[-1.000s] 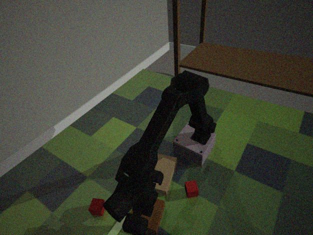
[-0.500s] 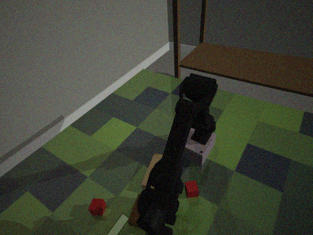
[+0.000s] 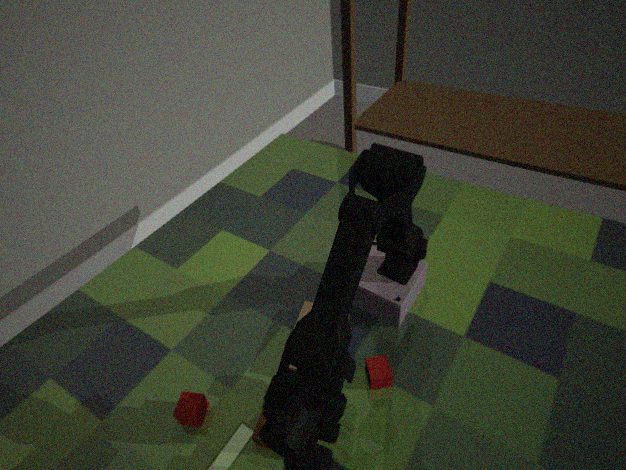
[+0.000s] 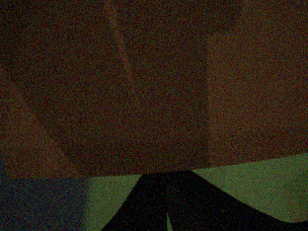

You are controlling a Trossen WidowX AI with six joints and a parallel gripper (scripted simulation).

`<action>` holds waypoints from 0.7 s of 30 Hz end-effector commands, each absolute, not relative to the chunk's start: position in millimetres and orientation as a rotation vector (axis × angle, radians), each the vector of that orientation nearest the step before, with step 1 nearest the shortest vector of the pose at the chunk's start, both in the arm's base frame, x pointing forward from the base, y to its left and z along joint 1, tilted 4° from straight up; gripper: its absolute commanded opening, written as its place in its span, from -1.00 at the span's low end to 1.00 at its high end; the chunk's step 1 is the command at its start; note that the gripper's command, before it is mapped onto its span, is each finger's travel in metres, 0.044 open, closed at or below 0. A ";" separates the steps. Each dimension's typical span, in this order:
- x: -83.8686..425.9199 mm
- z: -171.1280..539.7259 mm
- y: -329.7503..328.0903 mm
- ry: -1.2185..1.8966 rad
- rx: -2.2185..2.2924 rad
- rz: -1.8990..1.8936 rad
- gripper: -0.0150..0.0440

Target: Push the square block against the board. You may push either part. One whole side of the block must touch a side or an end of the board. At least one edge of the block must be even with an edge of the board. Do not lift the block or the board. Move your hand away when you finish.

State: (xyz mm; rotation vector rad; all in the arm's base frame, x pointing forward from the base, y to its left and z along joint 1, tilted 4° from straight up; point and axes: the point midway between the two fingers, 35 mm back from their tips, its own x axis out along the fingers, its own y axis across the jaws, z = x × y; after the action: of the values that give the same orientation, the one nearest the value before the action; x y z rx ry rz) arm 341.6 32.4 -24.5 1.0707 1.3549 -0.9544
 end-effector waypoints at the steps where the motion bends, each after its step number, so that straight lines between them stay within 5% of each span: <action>1: 343.6 -24.2 27.5 1.354 1.067 -0.950 -0.49; 21: 340.6 -23.3 40.5 1.355 1.068 -0.950 -0.49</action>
State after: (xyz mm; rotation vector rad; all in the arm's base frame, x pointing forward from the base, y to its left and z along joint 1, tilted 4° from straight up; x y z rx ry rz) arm 341.3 37.0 -23.7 1.0652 1.3598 -0.9465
